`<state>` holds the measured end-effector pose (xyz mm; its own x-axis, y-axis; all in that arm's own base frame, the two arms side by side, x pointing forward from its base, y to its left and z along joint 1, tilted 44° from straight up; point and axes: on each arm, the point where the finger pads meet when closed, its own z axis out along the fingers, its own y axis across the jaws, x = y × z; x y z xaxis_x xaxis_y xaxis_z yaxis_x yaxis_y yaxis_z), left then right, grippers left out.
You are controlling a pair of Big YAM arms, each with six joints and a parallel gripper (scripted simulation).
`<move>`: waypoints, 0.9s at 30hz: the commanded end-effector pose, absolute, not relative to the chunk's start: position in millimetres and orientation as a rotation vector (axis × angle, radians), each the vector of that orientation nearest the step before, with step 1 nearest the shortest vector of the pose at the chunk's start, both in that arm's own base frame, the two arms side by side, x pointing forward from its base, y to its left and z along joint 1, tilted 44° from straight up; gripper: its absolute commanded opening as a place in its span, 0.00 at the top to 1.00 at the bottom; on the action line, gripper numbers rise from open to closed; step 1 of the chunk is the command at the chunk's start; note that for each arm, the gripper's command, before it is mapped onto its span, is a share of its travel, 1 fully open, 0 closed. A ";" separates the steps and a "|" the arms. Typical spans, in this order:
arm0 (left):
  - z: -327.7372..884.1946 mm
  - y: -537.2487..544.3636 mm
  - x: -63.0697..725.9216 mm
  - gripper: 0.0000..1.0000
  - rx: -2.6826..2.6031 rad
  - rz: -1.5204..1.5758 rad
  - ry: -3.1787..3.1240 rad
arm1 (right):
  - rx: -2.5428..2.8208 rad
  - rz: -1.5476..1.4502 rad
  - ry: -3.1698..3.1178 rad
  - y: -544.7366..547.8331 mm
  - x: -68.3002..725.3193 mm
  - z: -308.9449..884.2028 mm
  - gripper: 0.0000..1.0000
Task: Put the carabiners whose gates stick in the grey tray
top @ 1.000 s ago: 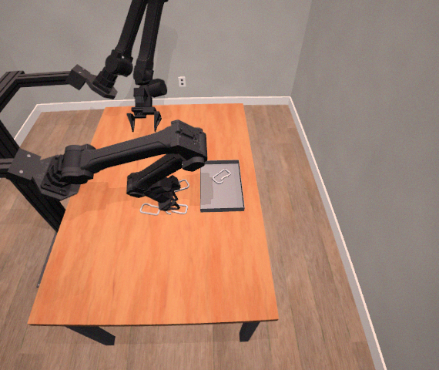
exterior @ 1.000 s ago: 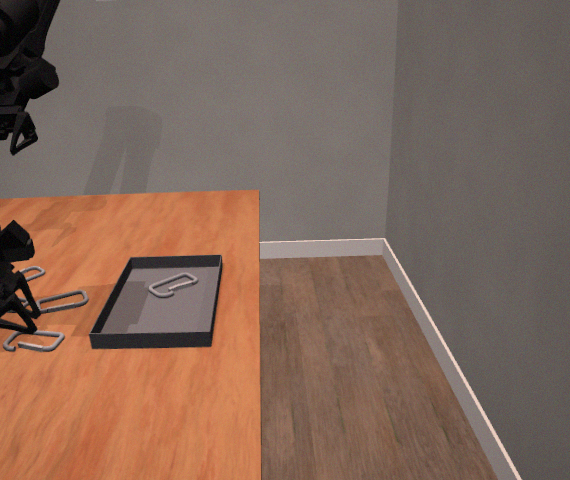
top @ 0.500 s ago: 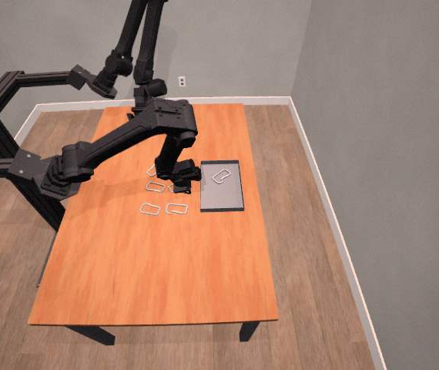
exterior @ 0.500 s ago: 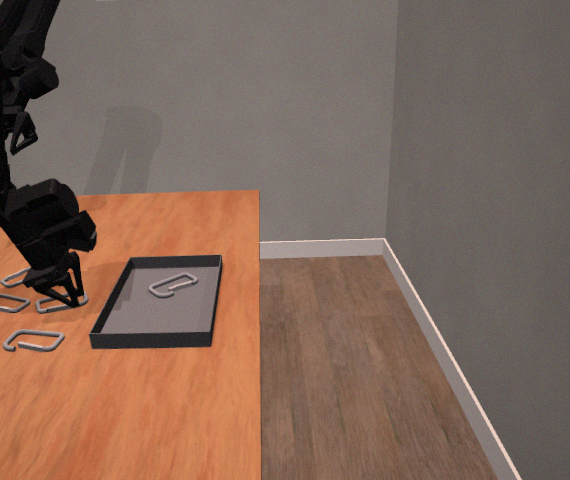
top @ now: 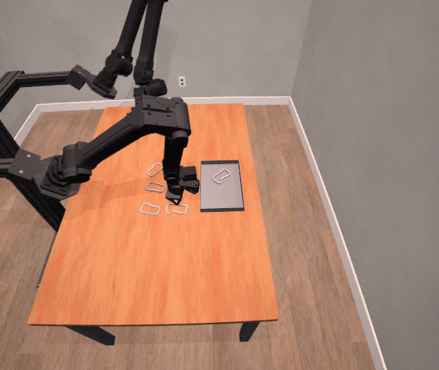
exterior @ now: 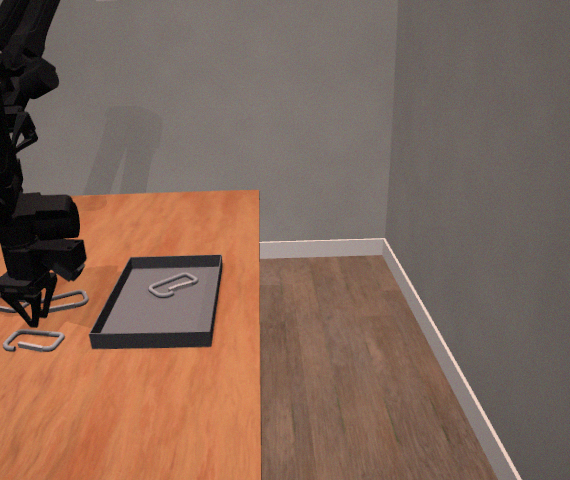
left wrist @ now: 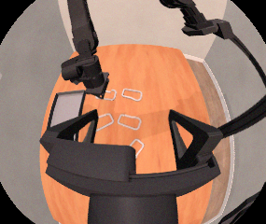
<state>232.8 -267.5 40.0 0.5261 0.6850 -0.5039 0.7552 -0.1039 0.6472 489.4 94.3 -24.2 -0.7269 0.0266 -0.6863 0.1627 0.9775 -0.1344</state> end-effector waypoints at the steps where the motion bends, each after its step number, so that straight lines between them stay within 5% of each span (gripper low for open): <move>1: 41.3 -270.1 234.8 0.00 1.834 -0.090 1.183 | 0.132 -0.237 2.381 96.6 489.0 -24.6 0.69; 27: 41.3 -270.1 234.8 0.00 1.834 -0.090 1.183 | 0.135 -0.235 2.370 90.6 507.0 -40.6 0.69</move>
